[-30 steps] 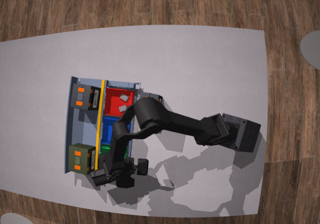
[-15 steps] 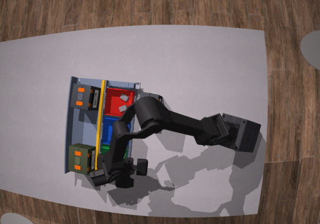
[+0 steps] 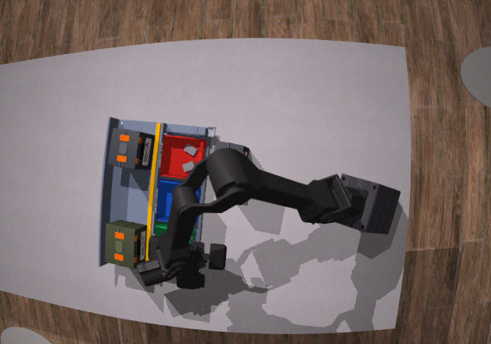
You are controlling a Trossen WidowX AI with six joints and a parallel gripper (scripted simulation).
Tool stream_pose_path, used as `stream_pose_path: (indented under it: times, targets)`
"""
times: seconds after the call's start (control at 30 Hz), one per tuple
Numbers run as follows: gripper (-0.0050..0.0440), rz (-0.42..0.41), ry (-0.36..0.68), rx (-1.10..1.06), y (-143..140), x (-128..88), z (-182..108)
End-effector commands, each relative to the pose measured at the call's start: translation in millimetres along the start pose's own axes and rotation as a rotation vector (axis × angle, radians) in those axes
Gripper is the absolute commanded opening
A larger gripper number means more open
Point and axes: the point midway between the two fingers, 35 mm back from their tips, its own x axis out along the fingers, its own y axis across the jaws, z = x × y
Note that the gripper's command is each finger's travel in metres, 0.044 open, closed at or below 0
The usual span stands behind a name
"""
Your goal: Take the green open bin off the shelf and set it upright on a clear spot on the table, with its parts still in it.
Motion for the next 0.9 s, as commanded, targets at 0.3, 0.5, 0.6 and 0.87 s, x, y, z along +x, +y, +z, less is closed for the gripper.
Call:
stream_pose_path:
  times: [0.3, 0.5, 0.6, 0.87]
  targets:
    - [0.0, -0.032, -0.012, 0.025, -12.5, -7.2, -0.6]
    - [0.0, -0.032, -0.012, 0.025, -12.5, -7.2, -0.6]
    - [0.0, -0.025, -0.011, 0.02, -9.9, -6.0, -0.7]
    - [0.0, -0.032, -0.012, 0.025, -12.6, -6.3, -0.4]
